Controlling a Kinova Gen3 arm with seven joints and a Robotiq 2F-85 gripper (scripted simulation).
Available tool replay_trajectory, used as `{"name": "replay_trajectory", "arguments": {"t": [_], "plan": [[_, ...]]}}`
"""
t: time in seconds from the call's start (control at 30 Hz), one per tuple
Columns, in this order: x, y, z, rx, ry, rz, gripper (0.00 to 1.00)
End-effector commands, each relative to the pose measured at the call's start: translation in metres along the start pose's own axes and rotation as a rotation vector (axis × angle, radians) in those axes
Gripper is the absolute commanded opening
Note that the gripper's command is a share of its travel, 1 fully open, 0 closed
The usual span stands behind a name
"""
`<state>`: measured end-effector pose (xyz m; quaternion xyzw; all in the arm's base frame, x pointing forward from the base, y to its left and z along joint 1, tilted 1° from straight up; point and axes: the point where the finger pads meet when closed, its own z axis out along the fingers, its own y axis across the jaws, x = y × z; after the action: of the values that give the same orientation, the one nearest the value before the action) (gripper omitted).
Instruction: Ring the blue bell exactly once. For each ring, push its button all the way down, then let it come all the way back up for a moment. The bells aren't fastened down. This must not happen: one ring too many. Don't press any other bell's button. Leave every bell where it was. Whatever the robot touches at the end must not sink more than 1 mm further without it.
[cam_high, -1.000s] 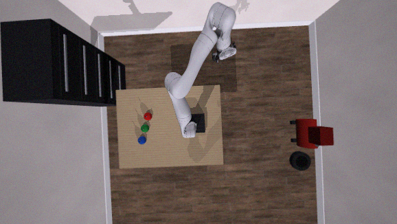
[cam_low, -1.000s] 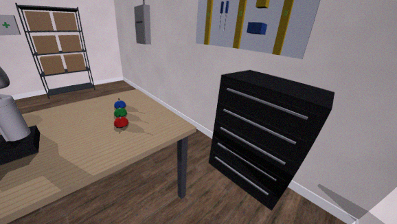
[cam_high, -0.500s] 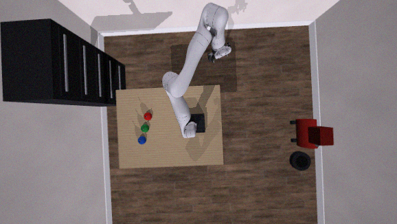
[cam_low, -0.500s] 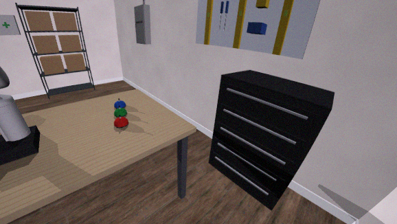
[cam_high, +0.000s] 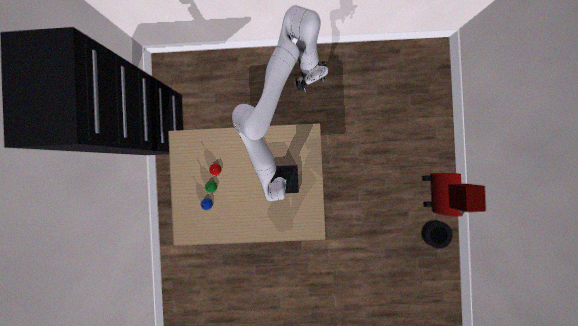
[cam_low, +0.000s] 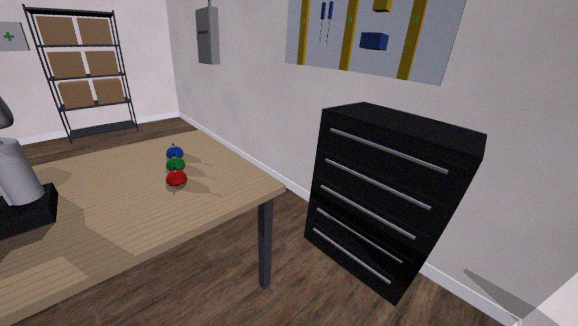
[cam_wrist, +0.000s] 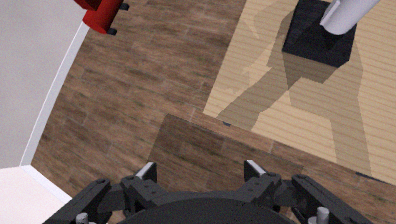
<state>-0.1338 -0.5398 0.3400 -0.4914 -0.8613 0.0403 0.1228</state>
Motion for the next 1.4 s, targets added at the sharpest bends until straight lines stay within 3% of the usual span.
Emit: {"name": "replay_trajectory", "arguments": {"t": [0.0, 0.03, 0.3, 0.33, 0.6, 0.63, 0.9, 0.93, 1.2, 1.23, 1.37], "plan": [[-0.001, 0.001, -0.001, 0.002, -0.001, -0.002, 1.0], [-0.013, 0.017, 0.005, -0.006, 0.016, -0.044, 1.0], [-0.013, 0.017, 0.005, -0.006, 0.016, -0.044, 1.0], [-0.026, 0.035, 0.011, -0.012, 0.034, -0.087, 1.0], [-0.026, 0.035, 0.011, -0.012, 0.034, -0.087, 1.0], [-0.037, 0.052, 0.017, -0.018, 0.051, -0.13, 1.0], [-0.037, 0.052, 0.017, -0.018, 0.051, -0.13, 1.0], [-0.048, 0.071, 0.023, -0.022, 0.069, -0.175, 1.0], [-0.048, 0.071, 0.023, -0.022, 0.069, -0.175, 1.0], [-0.058, 0.089, 0.028, -0.025, 0.087, -0.22, 1.0], [-0.058, 0.089, 0.028, -0.025, 0.087, -0.22, 1.0]]}}
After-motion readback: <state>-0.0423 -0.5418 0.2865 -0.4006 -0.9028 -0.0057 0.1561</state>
